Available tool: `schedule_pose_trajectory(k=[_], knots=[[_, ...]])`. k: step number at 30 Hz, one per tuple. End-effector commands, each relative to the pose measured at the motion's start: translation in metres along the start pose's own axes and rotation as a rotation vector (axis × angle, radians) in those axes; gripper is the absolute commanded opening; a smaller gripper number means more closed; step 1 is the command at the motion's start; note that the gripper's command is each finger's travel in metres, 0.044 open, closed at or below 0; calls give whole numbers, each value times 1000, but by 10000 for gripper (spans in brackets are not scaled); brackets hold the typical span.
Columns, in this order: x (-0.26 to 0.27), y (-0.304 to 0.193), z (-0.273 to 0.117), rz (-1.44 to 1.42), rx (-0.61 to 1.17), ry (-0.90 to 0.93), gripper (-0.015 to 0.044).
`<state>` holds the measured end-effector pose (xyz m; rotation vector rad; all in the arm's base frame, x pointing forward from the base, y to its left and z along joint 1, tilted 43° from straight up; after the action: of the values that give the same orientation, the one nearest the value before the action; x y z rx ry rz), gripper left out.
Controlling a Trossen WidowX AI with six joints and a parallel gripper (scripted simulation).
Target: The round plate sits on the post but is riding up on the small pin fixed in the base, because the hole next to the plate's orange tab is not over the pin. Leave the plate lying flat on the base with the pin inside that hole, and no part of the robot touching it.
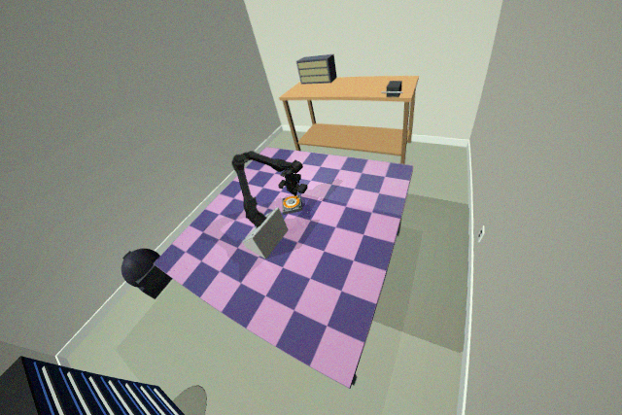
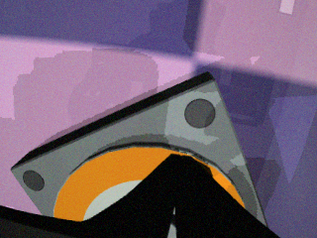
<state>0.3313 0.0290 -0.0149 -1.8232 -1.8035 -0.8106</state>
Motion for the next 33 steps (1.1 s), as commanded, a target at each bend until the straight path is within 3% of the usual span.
schedule_pose_trajectory(k=[1, 33], knots=[[-7, -2, 3, 5, 10, -14, 0], [-22, -10, 2, 5, 10, -15, 0]])
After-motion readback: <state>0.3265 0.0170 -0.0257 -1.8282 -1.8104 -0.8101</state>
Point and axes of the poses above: the point midway between the two fingers, 35 mm back from their tips, its own z axis out along the fingers, its own x axis across the jaws, y = z × x, the point moved 2 cm from there along -z, back along the fingers, and after that the axes turned 1 degree about z, right-handed, at the moved point
